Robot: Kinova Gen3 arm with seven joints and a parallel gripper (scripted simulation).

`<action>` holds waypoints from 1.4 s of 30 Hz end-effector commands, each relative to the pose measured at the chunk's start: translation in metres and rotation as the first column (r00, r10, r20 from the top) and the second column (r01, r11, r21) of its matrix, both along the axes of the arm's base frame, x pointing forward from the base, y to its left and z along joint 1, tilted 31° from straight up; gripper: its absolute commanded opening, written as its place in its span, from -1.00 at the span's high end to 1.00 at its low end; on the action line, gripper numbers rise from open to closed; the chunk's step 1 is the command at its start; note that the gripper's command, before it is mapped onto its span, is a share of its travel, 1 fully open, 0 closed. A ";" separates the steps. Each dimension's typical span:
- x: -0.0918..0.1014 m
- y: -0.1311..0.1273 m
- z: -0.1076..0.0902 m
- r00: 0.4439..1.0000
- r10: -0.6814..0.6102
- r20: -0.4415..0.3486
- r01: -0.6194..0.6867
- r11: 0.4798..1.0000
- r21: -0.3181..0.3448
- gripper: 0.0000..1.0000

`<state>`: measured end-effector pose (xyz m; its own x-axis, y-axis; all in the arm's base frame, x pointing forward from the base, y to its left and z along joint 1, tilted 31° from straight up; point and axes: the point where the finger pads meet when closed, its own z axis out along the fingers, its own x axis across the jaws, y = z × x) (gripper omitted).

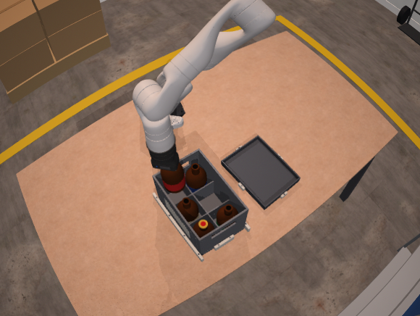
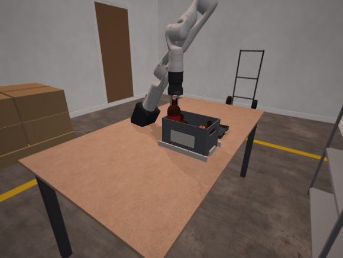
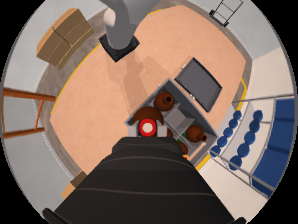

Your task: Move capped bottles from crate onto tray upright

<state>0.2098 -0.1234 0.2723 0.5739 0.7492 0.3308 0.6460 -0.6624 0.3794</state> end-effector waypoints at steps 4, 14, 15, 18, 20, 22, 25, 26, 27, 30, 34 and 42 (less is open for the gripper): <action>-0.008 -0.004 0.020 1.000 -0.006 0.006 0.006 1.000 -0.023 1.00; -0.017 -0.003 0.035 1.000 -0.005 0.005 0.005 1.000 -0.018 1.00; -0.018 -0.003 0.037 1.000 -0.006 0.005 0.006 1.000 -0.019 1.00; -0.022 -0.003 0.044 1.000 -0.006 0.006 0.006 1.000 -0.021 1.00; -0.024 -0.003 0.048 1.000 -0.006 0.006 0.006 1.000 -0.023 1.00; -0.027 -0.003 0.053 1.000 -0.006 0.006 0.007 1.000 -0.024 1.00; -0.025 0.000 0.052 1.000 -0.006 0.005 0.006 1.000 -0.018 1.00; -0.024 0.002 0.053 1.000 -0.006 0.005 0.006 1.000 -0.018 1.00; -0.023 0.004 0.054 1.000 -0.006 0.005 0.006 1.000 -0.019 1.00; -0.019 0.010 0.057 1.000 -0.006 0.005 0.006 1.000 -0.020 1.00; -0.014 0.019 0.061 1.000 -0.006 0.006 0.006 1.000 -0.022 1.00; -0.008 0.031 0.065 1.000 -0.007 0.006 0.007 1.000 -0.013 1.00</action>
<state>0.2021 -0.0937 0.3368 0.5768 0.7497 0.3245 0.6393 -0.6616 0.3919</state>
